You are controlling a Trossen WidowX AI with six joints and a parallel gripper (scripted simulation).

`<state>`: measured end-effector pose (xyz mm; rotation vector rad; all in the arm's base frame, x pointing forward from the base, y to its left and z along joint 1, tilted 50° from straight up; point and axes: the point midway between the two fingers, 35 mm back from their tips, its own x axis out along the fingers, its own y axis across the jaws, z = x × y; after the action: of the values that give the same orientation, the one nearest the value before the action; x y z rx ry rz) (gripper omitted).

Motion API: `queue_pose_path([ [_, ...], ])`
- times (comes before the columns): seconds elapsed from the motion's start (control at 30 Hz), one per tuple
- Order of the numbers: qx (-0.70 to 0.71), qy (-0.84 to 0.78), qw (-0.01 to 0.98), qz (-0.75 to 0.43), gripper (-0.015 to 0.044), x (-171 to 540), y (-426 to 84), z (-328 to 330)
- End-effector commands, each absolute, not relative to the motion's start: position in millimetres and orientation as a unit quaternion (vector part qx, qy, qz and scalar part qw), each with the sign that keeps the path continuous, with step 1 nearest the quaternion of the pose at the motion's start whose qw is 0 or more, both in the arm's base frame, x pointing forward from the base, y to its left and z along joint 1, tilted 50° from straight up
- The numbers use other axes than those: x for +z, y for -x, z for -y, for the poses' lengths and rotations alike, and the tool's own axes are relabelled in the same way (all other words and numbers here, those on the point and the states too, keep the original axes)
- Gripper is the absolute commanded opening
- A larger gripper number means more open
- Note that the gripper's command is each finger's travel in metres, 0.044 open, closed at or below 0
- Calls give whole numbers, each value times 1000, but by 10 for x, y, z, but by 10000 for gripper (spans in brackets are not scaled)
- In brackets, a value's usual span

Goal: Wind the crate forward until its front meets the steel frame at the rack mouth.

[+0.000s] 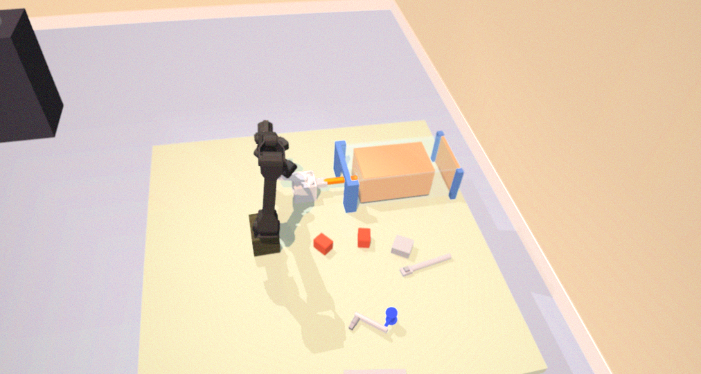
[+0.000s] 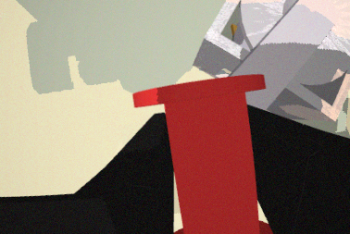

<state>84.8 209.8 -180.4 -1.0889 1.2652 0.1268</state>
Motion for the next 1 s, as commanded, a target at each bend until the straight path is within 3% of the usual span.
queue_pose_path([
  [0.0,49,494,659,-564,0,-1727,-812,-1973],
  [0.97,48,495,659,-564,0,-1388,-891,-1666],
])
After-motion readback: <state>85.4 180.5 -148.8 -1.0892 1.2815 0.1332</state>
